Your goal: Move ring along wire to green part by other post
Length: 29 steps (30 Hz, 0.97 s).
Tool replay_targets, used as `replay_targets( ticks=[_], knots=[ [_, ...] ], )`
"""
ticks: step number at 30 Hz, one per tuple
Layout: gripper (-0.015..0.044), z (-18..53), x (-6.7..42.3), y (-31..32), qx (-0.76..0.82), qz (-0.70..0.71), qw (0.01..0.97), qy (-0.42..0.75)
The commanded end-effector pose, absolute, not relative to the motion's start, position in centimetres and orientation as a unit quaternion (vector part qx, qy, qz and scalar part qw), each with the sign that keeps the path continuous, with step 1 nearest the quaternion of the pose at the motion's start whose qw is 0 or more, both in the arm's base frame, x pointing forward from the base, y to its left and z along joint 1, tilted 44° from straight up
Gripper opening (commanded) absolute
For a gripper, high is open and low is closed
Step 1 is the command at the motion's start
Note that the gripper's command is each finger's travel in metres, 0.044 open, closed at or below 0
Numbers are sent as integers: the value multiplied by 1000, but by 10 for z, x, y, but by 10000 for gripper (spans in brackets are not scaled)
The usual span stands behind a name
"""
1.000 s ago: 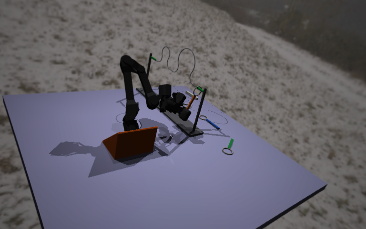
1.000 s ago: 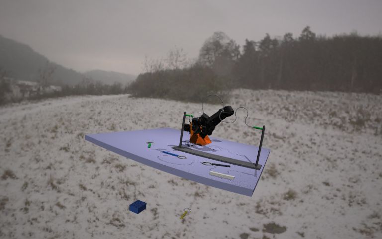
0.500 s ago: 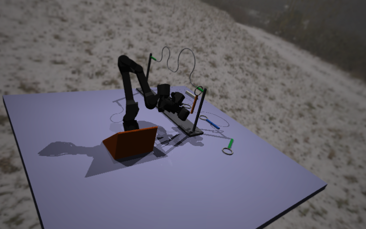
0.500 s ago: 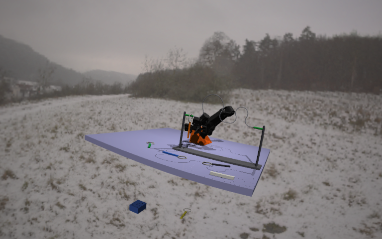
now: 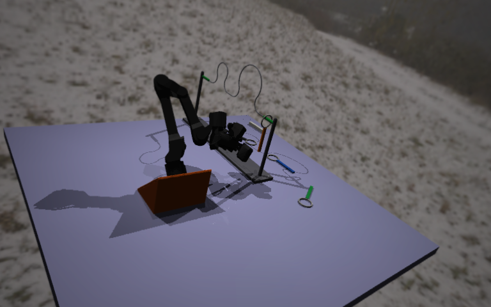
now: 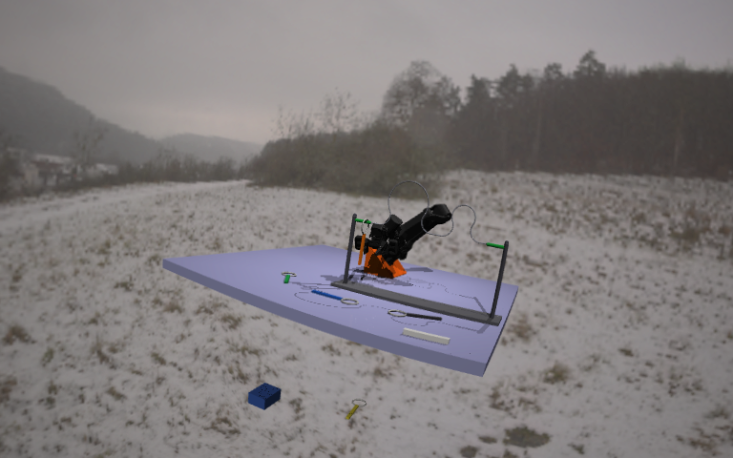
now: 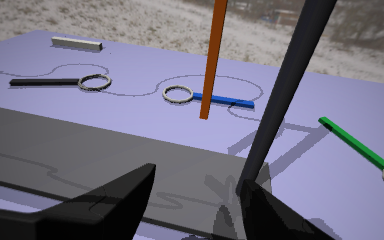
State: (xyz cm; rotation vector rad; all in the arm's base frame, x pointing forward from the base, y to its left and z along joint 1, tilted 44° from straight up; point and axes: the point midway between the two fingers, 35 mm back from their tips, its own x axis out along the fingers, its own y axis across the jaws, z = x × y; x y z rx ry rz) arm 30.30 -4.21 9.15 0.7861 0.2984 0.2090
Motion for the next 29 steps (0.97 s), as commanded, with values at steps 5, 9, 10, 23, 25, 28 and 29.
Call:
replay_targets(
  ticks=[5, 9, 10, 23, 25, 28, 29],
  knots=[
    [423, 95, 274, -46, 380, 101, 909, 140],
    [440, 95, 274, -46, 380, 101, 909, 140],
    [440, 95, 274, -46, 380, 101, 909, 140],
    [440, 95, 274, -46, 380, 101, 909, 140],
    [440, 95, 274, -46, 380, 101, 909, 140],
    [440, 95, 274, -46, 380, 101, 909, 140],
    [440, 95, 274, -46, 380, 101, 909, 140]
  ],
)
